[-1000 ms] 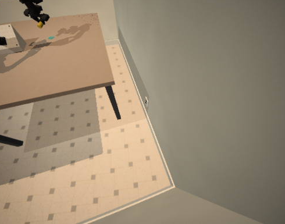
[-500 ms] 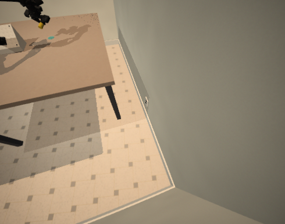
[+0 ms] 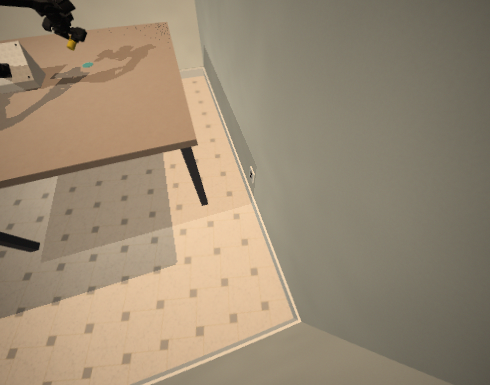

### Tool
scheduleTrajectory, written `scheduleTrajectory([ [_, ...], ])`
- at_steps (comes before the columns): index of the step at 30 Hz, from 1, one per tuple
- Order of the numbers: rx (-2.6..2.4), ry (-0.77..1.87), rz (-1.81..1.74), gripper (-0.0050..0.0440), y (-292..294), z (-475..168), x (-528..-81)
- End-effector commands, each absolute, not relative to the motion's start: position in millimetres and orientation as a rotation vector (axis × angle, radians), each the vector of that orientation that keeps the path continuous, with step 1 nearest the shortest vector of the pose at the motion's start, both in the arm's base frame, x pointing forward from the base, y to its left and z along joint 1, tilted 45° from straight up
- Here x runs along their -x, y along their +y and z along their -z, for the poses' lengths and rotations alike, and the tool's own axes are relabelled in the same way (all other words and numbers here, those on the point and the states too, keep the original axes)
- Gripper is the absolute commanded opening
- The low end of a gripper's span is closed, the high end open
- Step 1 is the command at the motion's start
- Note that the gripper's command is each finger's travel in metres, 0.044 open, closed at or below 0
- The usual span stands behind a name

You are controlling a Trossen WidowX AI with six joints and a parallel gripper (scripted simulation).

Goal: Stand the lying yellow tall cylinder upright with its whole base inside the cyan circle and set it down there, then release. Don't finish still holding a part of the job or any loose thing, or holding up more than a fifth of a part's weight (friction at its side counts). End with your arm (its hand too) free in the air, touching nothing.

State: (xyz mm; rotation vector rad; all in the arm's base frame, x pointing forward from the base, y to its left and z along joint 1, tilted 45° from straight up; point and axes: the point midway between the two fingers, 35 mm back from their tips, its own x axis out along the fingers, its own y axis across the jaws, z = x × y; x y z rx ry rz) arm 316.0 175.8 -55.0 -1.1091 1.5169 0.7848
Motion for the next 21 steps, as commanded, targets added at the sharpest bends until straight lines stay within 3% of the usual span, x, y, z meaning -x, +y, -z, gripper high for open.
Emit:
scheduleTrajectory([
  [1, 1.089, 1.493, -0.81, 0.0105, 175.2, 54.2, -315.7],
  [21, 1.004, 1.399, -0.889, 0.0105, 174.2, 55.9, -317.0],
])
